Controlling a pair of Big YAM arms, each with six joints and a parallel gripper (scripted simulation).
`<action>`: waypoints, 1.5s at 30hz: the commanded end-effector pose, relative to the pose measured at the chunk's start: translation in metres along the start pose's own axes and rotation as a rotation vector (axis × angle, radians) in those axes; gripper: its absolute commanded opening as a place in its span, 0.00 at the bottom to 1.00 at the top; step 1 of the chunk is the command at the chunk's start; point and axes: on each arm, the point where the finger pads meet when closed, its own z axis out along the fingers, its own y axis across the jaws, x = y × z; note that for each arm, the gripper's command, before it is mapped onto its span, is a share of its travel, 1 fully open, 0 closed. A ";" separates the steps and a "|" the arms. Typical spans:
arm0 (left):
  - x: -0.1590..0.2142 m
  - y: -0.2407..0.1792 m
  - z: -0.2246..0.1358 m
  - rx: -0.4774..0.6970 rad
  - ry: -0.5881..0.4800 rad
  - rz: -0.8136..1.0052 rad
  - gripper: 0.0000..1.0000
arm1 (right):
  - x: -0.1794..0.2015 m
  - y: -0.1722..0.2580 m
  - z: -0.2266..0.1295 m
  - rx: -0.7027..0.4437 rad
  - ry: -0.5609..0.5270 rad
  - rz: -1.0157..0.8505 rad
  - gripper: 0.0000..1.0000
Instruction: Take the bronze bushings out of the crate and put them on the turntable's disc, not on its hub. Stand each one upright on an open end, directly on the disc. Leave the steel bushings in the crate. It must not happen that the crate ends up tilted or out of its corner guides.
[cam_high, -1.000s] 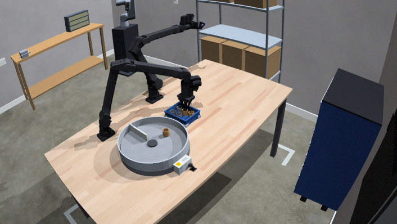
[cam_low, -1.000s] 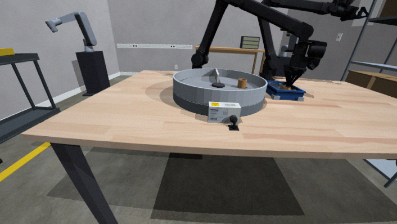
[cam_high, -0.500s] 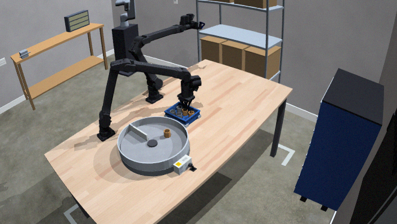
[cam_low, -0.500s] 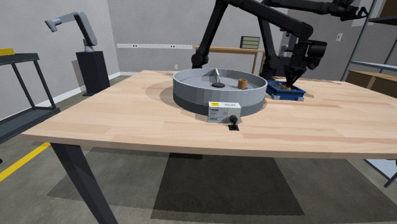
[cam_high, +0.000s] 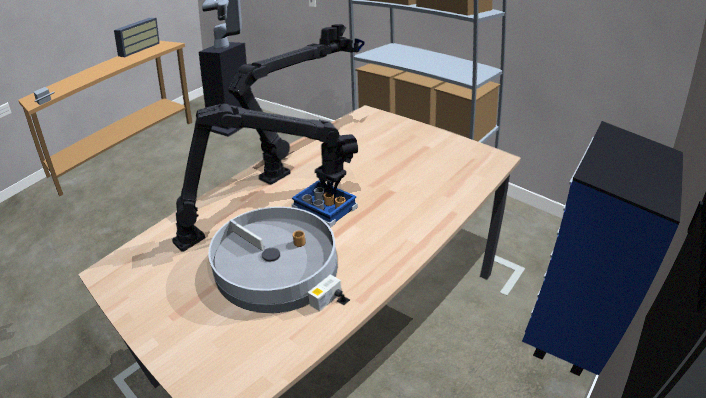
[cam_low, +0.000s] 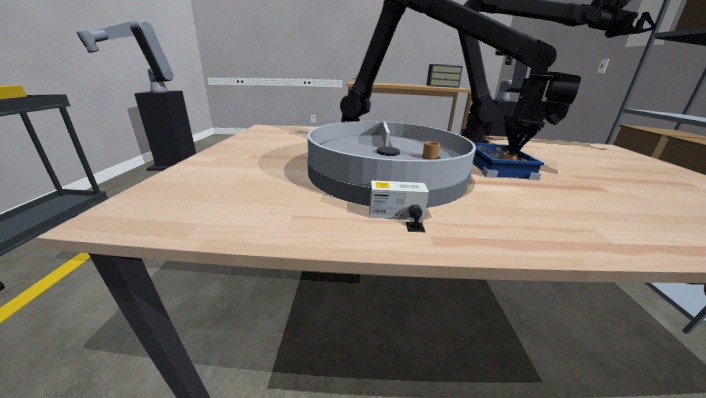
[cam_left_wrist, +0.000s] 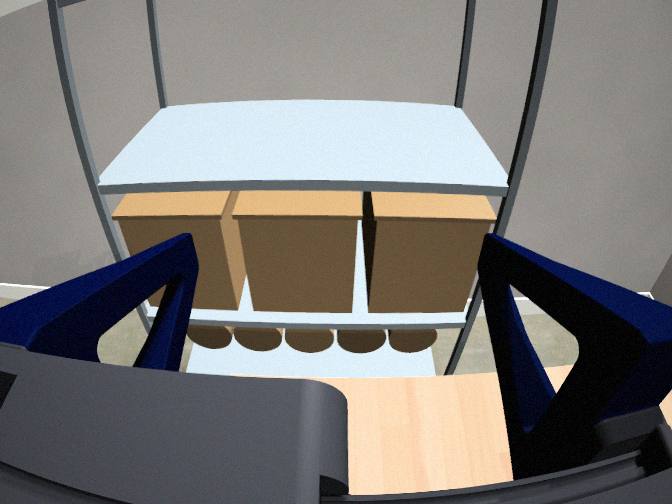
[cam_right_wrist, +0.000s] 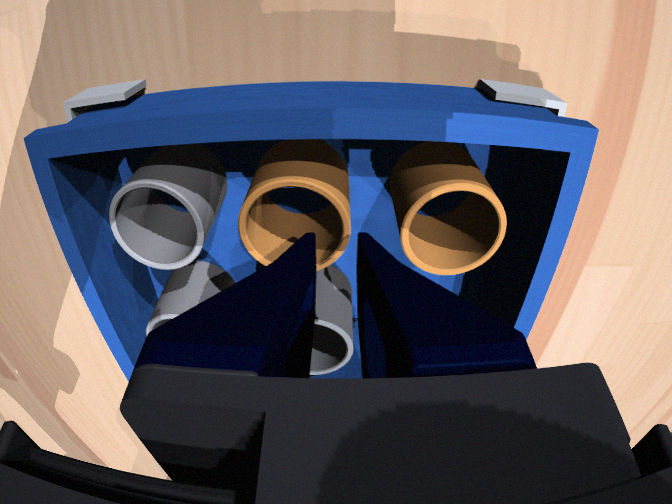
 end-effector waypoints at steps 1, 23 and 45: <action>-0.028 0.004 -0.011 -0.005 -0.067 0.016 1.00 | -0.008 -0.004 -0.025 0.032 -0.052 0.005 0.15; -0.028 0.004 -0.011 -0.005 -0.067 0.016 1.00 | -0.012 -0.006 -0.033 0.035 -0.058 0.005 0.15; -0.028 0.004 -0.011 -0.005 -0.067 0.016 1.00 | -0.007 -0.003 -0.001 0.017 -0.027 0.005 0.15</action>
